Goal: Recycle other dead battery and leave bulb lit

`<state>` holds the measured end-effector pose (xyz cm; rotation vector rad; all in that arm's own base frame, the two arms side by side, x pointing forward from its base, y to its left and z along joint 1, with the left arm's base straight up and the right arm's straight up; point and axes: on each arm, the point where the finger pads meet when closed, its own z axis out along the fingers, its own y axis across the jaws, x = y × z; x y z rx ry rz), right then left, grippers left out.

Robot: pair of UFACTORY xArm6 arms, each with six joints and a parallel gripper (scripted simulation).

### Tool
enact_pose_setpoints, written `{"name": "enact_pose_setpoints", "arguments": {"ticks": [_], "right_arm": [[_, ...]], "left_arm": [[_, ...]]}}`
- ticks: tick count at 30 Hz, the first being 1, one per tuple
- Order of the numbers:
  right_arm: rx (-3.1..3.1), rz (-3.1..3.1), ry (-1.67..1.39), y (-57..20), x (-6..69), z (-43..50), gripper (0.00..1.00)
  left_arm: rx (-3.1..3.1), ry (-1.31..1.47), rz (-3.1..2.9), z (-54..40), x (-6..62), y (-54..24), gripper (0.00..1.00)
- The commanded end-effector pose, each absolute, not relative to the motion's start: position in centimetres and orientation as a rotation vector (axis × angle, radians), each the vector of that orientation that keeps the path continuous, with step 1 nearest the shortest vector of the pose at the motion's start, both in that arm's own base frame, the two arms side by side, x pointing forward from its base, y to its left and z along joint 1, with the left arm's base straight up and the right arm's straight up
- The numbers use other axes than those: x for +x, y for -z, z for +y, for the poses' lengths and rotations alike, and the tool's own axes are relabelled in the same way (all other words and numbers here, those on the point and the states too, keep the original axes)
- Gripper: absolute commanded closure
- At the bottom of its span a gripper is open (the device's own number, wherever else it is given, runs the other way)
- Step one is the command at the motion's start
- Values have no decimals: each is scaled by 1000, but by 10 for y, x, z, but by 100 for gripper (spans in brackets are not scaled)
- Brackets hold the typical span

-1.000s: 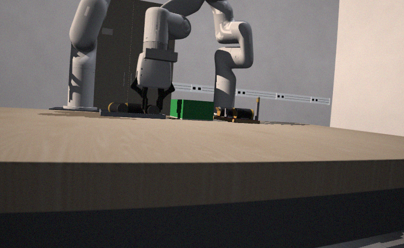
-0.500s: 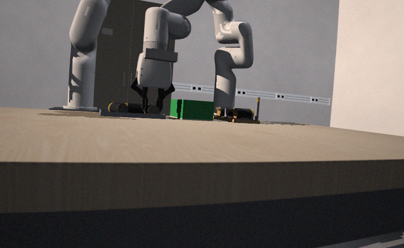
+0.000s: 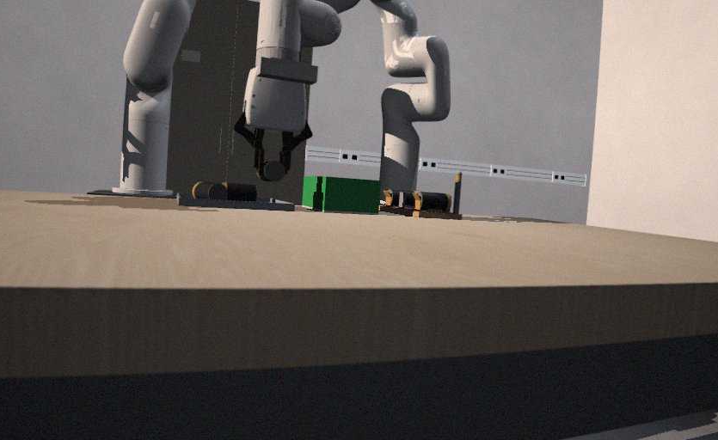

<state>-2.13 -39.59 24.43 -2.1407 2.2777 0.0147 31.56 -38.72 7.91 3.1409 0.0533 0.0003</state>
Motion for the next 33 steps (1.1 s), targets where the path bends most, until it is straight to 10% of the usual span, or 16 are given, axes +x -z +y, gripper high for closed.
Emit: {"name": "enact_pose_setpoints", "arguments": {"ticks": [1, 33], "right_arm": [[-2162, 2280, 0, -250, -21, -399, 0], [-2162, 2280, 0, -250, -21, -399, 0]], "left_arm": [[3126, -13, 55, -392, 317, -87, 72], [3119, -11, 203, -392, 317, -166, 72]]}}
